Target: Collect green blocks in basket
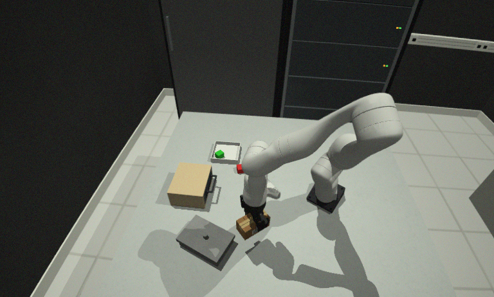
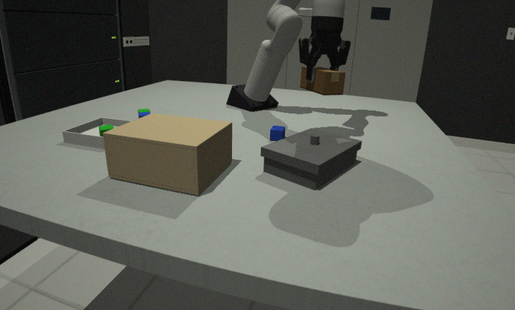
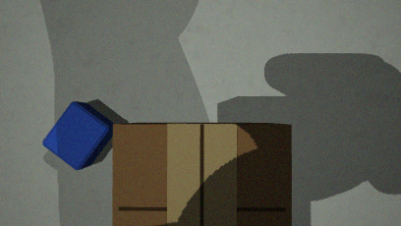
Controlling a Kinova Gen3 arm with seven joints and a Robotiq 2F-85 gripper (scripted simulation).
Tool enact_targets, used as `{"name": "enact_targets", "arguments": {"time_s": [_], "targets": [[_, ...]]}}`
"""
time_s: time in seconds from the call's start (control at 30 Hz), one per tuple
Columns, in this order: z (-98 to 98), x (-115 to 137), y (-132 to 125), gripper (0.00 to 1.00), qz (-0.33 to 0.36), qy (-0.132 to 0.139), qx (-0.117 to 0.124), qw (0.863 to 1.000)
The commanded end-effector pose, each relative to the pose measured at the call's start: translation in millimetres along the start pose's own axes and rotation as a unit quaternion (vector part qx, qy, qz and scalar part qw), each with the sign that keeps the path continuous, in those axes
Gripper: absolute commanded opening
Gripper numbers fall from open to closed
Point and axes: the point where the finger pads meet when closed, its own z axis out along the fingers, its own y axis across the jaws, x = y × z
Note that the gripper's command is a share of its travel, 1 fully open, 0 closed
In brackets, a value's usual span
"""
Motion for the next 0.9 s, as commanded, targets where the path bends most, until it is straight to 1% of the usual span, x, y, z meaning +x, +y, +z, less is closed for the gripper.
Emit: {"name": "enact_targets", "arguments": {"time_s": [0.0,0.07,0.13,0.63,0.7,0.87], "targets": [[7.4,-0.5,-1.7,0.67,0.010,-0.002,-0.002,1.000],[11.6,-0.1,-2.1,0.67,0.009,-0.002,-0.001,1.000],[11.6,-0.1,-2.1,0.67,0.009,-0.002,-0.001,1.000],[48.0,0.4,-2.4,0.67,0.006,-0.001,0.000,1.000],[48.0,0.4,-2.4,0.67,0.006,-0.001,0.000,1.000],[60.1,0.0,-1.3,0.67,0.005,-0.001,-0.001,1.000]]}}
